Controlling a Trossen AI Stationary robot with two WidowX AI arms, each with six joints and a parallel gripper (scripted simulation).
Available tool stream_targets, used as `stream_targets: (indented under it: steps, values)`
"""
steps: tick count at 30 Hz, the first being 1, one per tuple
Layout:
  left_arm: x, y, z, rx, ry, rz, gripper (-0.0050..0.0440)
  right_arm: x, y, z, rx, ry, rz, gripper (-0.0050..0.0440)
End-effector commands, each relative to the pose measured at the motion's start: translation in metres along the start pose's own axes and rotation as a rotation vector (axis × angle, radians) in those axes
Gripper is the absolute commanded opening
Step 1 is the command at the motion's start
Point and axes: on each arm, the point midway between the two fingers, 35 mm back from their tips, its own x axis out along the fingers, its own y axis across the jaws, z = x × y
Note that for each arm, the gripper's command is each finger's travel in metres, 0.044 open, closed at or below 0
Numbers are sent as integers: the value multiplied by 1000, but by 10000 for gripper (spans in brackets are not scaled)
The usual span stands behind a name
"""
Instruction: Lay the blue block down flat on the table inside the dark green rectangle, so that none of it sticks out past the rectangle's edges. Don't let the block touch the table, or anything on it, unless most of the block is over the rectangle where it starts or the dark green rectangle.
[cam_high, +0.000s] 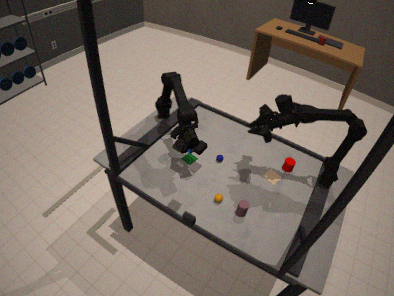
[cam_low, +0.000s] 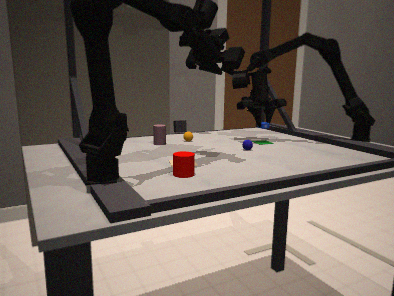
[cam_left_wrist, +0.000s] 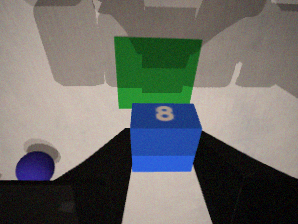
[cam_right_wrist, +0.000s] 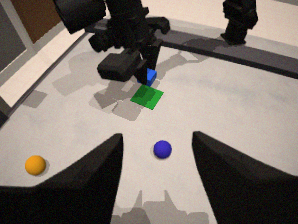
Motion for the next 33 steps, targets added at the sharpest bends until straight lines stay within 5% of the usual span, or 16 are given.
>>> stream_targets:
  steps: [1, 9, 33]
  values:
    - [-16, 1, -4, 9, -24, 48, -50, -6, 0, 10, 0, -29, -1, 200]
    - [-24, 5, -4, 2, -33, 64, -50, -6, 0, 10, 0, -29, -1, 200]
    - [31, 0, 9, 12, -10, 23, -50, -6, 0, 10, 0, -29, -1, 200]
